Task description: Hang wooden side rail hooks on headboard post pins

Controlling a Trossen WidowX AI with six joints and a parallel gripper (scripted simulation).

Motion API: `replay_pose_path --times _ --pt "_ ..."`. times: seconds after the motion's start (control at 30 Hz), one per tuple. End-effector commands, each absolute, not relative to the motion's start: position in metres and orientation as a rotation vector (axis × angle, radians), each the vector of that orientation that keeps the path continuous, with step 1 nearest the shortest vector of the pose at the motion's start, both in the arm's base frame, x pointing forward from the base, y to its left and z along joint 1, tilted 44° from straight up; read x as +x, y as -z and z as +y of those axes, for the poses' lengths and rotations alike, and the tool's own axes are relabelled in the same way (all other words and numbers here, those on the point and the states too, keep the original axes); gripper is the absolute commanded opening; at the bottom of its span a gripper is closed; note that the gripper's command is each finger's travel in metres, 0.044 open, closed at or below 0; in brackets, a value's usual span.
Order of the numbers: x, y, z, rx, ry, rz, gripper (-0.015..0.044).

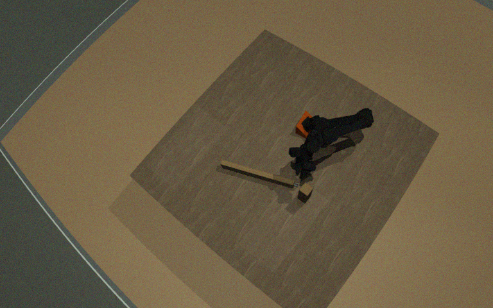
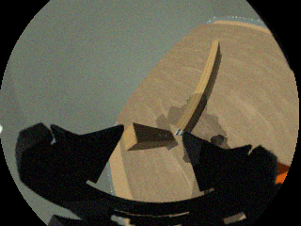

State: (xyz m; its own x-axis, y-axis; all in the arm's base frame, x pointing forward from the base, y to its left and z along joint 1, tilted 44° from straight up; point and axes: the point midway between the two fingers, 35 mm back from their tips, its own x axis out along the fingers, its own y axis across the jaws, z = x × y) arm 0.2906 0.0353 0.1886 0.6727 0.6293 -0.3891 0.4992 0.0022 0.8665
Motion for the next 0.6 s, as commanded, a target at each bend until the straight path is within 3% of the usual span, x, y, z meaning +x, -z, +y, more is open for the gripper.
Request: replay_pose_path --times 0.0,0.33,0.57 --pt "0.268 -0.173 0.055 2.564 0.576 1.428 0.044" --pt "0.255 -0.173 0.064 2.976 1.338 1.615 0.044" --pt "0.255 -0.173 0.064 2.989 1.379 1.619 0.044"
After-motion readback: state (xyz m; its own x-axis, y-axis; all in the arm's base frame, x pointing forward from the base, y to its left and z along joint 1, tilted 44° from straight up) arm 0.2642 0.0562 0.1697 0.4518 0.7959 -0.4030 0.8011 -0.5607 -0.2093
